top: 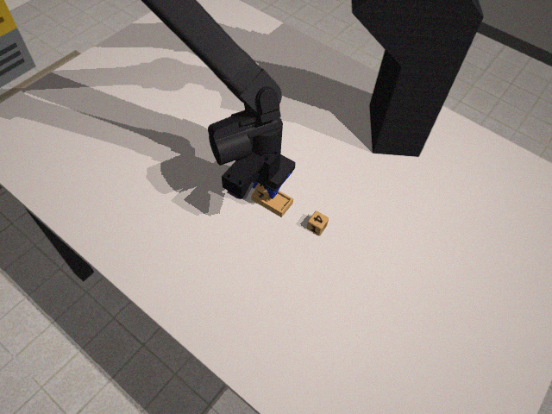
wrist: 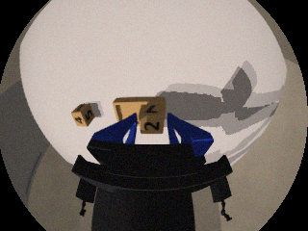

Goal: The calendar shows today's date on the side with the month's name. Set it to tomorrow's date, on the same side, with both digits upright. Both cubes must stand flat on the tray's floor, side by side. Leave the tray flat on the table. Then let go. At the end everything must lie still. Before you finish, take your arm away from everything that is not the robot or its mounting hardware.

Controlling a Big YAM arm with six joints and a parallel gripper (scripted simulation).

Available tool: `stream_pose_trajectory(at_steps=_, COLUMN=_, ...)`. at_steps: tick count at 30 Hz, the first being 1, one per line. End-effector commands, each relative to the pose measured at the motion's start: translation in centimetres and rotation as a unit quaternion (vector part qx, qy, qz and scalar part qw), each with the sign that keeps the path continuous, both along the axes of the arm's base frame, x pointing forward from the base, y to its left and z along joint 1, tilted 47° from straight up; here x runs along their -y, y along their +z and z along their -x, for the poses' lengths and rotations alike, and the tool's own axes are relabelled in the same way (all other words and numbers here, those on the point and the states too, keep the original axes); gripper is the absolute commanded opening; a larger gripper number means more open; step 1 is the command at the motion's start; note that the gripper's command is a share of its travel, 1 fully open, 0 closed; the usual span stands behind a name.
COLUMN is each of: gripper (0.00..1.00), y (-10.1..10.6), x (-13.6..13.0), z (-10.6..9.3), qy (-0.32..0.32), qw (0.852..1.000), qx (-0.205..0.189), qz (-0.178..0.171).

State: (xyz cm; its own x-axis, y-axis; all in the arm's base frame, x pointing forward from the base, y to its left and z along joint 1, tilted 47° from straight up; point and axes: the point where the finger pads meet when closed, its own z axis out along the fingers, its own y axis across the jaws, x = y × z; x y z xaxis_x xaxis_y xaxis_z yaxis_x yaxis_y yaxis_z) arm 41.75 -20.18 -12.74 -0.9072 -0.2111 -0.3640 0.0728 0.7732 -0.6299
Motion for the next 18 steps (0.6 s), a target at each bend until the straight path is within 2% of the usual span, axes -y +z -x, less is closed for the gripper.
stream_pose_trajectory(at_steps=1, gripper=0.47, y=-0.32, x=0.57, z=0.00, qy=0.001, qw=1.000, qx=-0.002, qz=0.003)
stream_pose_trajectory(at_steps=18, gripper=0.47, y=-0.28, x=0.46, z=-0.08, qy=0.002, qw=1.000, qx=-0.002, qz=0.003)
